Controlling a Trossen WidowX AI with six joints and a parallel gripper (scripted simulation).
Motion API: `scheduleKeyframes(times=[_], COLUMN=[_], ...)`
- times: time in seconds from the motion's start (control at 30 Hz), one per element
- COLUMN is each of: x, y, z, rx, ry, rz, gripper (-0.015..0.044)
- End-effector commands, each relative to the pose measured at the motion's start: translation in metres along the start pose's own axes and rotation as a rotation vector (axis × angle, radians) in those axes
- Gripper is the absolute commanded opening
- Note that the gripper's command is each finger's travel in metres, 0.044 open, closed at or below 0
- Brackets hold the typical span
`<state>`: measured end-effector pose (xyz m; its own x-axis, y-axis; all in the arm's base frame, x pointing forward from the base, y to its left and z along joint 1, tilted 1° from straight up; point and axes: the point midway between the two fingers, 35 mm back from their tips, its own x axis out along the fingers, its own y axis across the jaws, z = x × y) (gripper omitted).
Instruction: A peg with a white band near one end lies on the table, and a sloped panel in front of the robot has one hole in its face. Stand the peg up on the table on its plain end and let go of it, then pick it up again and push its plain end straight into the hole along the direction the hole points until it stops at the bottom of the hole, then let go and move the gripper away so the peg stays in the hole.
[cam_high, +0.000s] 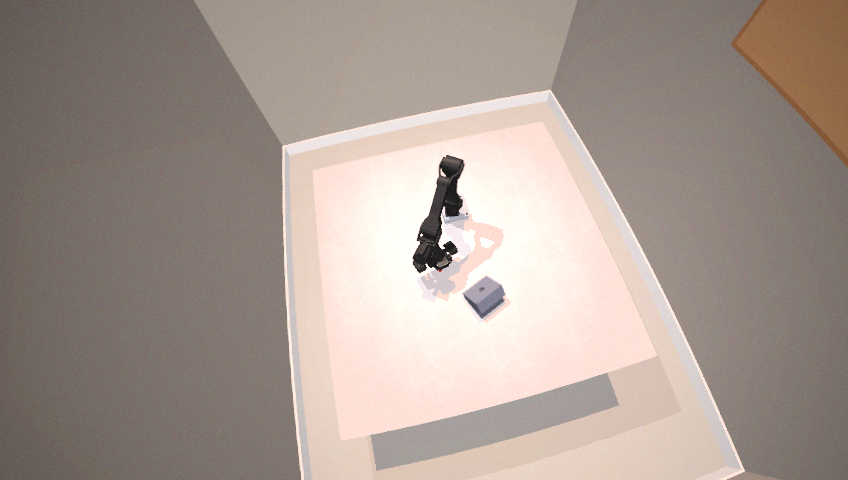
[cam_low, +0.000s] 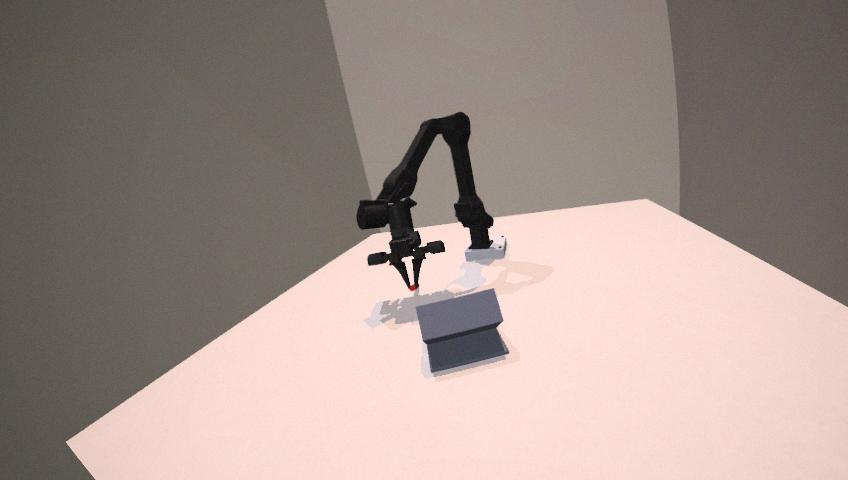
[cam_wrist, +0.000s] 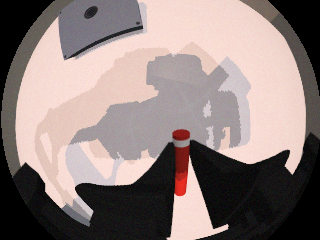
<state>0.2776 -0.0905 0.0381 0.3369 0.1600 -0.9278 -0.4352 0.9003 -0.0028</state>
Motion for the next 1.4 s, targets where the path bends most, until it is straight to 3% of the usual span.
scheduleKeyframes(times=[0.0, 1.37], x=[-0.003, -0.023], y=[0.001, 0.001], z=[-0.002, -0.020], rx=[-0.006, -0.005], ry=[-0.045, -0.397], rz=[0.001, 0.002], gripper=[0.0050, 0.0050])
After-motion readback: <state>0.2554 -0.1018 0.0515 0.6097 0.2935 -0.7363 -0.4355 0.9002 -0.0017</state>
